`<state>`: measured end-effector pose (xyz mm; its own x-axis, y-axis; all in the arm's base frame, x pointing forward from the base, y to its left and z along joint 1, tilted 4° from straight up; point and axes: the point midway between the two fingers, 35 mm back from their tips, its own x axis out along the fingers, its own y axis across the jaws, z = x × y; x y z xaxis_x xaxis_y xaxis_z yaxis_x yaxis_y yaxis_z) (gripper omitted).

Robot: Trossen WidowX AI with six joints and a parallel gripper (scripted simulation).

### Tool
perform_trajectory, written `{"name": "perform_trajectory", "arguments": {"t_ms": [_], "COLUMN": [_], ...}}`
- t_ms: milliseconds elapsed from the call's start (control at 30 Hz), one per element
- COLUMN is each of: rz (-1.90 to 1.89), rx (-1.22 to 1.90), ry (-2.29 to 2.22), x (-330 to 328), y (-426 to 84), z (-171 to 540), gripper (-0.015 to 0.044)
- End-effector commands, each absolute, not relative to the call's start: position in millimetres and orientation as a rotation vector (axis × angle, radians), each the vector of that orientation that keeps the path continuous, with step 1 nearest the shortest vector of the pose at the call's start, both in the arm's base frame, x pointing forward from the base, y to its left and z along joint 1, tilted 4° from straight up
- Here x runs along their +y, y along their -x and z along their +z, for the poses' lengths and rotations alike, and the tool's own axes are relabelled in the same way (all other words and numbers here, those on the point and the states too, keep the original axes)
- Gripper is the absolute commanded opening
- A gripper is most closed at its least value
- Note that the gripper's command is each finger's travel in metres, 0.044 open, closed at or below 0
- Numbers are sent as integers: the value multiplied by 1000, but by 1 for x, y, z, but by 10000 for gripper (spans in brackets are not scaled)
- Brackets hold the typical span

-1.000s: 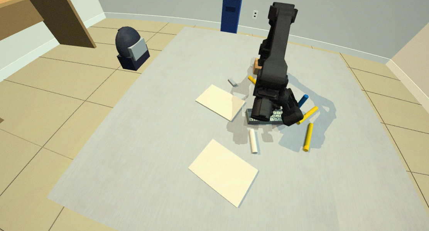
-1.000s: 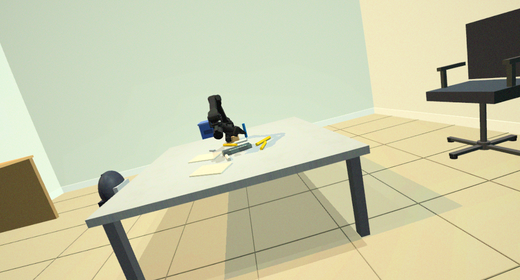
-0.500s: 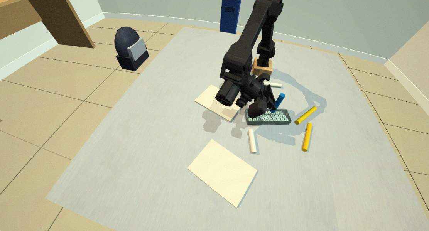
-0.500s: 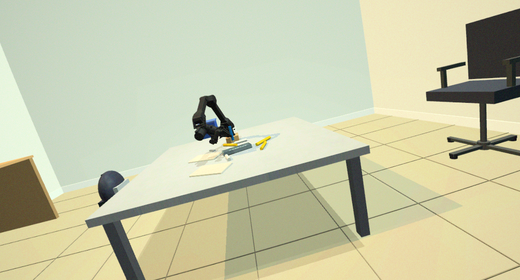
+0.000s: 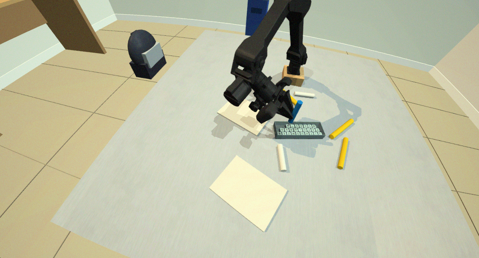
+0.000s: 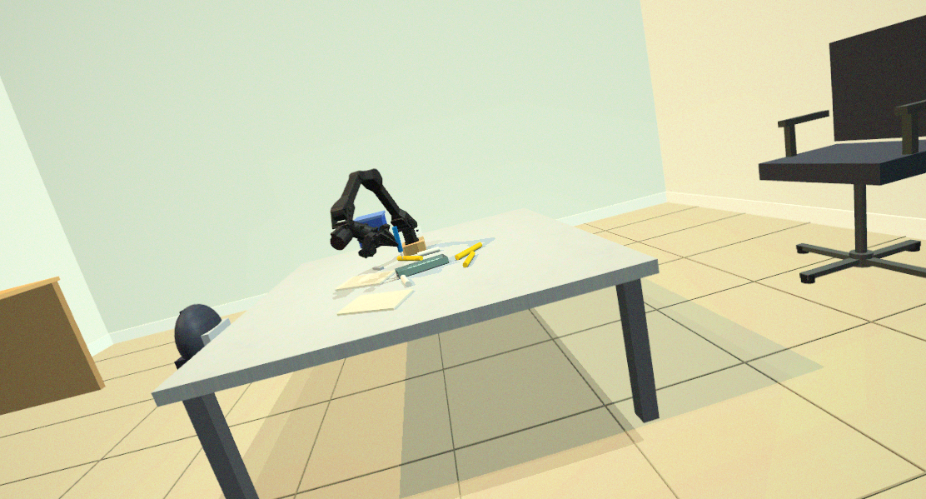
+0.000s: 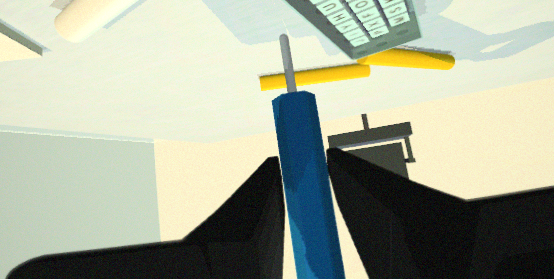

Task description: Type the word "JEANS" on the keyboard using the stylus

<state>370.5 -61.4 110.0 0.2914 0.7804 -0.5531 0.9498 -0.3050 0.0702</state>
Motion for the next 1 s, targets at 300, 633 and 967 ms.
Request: {"name": "perform_trajectory", "arguments": {"t_ms": [300, 633, 967], "rz": [-598, -598, -598], "rx": [1554, 1554, 1554], "ry": [-2188, -2188, -2188], "x": [-63, -64, -65], "y": [-372, -372, -372], "z": [78, 75, 67], "gripper": [0, 81, 81]}}
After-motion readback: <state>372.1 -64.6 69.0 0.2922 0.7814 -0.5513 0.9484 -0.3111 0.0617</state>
